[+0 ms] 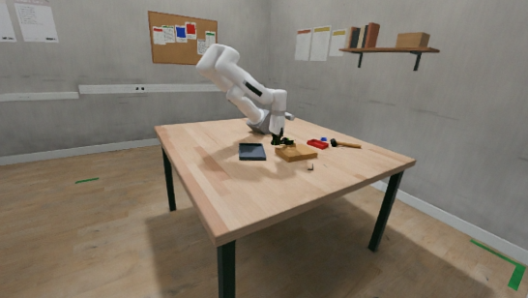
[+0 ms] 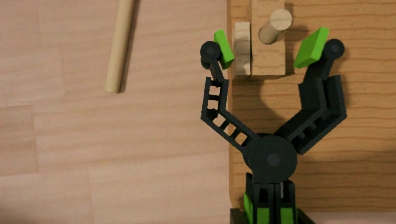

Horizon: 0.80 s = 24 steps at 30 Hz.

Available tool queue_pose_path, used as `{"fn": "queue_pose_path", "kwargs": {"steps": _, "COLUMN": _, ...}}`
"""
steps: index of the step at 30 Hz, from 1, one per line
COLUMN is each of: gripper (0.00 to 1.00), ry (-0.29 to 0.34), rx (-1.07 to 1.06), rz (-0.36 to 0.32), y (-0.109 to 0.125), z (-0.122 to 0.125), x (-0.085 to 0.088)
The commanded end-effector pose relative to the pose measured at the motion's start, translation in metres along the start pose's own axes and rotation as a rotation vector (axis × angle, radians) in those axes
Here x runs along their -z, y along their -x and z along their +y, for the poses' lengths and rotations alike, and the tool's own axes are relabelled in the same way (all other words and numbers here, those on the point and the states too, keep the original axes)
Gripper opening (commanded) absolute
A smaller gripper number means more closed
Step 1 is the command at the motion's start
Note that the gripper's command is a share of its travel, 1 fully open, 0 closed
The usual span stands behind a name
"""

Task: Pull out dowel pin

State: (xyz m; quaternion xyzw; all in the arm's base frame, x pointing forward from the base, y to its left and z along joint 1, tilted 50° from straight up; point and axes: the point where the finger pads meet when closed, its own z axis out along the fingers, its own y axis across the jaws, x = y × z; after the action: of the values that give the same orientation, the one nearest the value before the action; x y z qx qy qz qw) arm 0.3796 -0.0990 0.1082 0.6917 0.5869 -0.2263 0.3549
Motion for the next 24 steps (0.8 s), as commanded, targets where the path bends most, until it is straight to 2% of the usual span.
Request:
{"fn": "queue_pose_path", "kwargs": {"steps": 1, "gripper": 0.27, "ry": 0.003, "rx": -0.001, "rz": 0.001, "y": 0.000, "z": 0.001, "x": -0.005}}
{"fn": "queue_pose_path", "kwargs": {"steps": 24, "gripper": 0.27, "ry": 0.003, "rx": -0.001, "rz": 0.001, "y": 0.000, "z": 0.001, "x": -0.020}}
